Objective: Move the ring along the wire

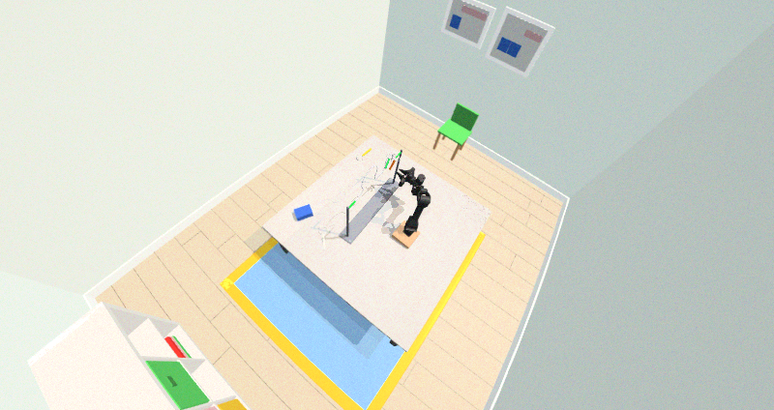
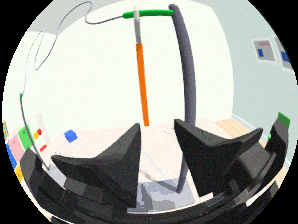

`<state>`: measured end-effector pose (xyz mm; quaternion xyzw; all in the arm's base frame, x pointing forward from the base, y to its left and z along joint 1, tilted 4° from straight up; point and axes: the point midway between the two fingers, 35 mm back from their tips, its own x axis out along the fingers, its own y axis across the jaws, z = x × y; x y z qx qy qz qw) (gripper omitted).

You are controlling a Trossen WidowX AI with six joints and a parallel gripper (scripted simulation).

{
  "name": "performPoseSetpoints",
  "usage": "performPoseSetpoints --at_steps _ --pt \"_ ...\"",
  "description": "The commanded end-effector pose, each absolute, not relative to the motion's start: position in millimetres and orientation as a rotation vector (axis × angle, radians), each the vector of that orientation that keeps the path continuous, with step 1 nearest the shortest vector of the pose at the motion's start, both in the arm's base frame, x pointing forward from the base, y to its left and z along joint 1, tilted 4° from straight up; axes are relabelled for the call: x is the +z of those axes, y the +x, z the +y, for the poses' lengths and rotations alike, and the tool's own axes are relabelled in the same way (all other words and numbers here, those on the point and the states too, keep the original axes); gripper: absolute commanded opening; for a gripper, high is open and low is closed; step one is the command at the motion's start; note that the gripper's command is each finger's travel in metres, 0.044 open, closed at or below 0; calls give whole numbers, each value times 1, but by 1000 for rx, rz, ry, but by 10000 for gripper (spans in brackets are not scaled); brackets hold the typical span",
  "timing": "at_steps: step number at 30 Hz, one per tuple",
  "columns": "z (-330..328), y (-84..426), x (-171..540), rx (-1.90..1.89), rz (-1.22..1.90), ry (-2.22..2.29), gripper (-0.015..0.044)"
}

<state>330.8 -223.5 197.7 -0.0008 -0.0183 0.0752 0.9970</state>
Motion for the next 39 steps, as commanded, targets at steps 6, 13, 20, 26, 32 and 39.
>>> performPoseSetpoints --at_steps 6,13,20,26,32,39 --pt "-217 346 186 145 -100 67 160" --pt "-222 351 193 131 -23 53 160" --pt "-219 321 189 143 -18 -28 160" --pt "-219 323 189 142 -14 -28 160" --pt "-222 330 190 135 17 -33 160" --pt "-221 342 191 134 5 -33 160"
